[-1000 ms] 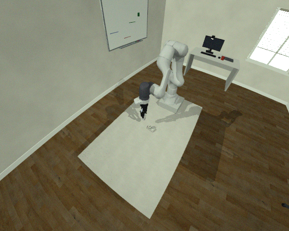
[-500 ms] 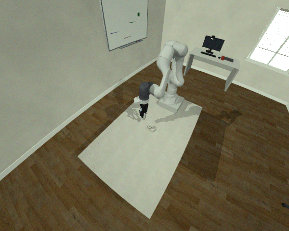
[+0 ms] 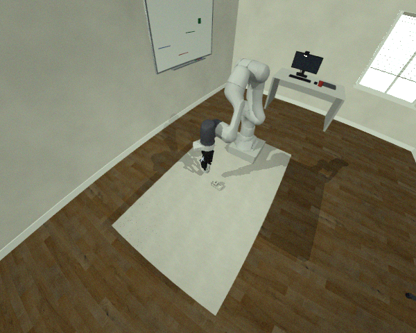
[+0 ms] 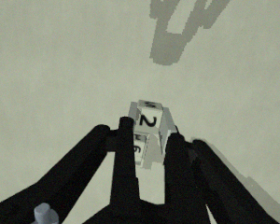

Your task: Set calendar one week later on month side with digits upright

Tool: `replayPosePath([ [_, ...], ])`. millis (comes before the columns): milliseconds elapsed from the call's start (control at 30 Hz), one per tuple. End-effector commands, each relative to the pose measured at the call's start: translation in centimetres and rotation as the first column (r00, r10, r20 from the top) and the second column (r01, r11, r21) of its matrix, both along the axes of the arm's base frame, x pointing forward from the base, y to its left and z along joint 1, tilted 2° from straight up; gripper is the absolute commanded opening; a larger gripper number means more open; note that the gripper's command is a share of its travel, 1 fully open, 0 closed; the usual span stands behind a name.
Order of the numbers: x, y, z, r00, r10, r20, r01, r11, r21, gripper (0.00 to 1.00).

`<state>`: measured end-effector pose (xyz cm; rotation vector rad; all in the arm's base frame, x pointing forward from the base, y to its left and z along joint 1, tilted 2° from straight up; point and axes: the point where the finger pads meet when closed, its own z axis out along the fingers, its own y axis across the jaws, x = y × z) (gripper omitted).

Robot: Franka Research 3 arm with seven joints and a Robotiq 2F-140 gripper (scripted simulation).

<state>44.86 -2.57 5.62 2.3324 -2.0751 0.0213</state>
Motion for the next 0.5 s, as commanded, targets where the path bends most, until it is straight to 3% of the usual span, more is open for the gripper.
replayPosePath([
  [0, 0.1, -0.2, -0.9, 1.0, -0.024, 0.006, 0.024, 1.0, -0.003, 0.16],
  [467, 0.2, -0.3, -6.4, 1.0, -0.024, 0.006, 0.024, 1.0, -0.003, 0.16],
])
